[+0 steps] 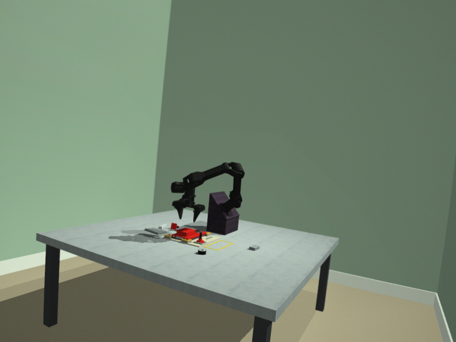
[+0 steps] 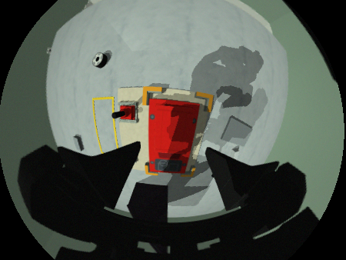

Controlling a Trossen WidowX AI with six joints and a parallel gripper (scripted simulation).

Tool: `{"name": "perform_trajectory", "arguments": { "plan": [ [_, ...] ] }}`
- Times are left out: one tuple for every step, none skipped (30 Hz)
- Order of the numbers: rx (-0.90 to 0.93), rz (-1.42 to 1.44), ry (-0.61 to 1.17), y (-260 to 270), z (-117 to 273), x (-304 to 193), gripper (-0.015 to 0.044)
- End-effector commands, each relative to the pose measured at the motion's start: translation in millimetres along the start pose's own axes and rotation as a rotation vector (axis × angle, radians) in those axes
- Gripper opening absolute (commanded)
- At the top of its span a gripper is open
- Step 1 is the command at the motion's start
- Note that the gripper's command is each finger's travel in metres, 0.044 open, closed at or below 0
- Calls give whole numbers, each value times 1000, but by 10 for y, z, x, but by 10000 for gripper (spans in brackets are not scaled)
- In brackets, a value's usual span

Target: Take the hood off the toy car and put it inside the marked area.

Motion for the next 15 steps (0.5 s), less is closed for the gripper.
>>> {"name": "perform_trajectory", "arguments": {
  "plan": [
    [5,6,-5,2,9,13,440],
    [5,6,-5,2,3,14,440],
    [5,6,-5,1,-3,14,440],
    [5,6,-5,1,-9,15,440],
    [5,6,-5,1,-15,15,440],
    [5,6,-6,1,-22,16,440],
    [5,6,-6,1,-28,16,440],
    [5,6,-6,1,-34,17,440],
    [5,6,-6,1,-40,17,440],
    [5,6,-6,1,-46,17,440],
    [5,6,-6,1,-52,18,440],
    [5,6,-6,1,-58,18,440],
    [5,6,-6,1,-64,19,440],
    [5,6,-6,1,-71,19,440],
    [5,6,-6,1,-77,19,440]
  ]
}}
Point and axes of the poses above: the point midway between the two fingers, 35 mm back from their tips, its own z axis back along the fingers, its own y axis across the jaws, x = y × z, the point moved 1 cm from there along z, back along the fingers, and after that the axes turned 6 degrees about -z, right-handed, at the moved point
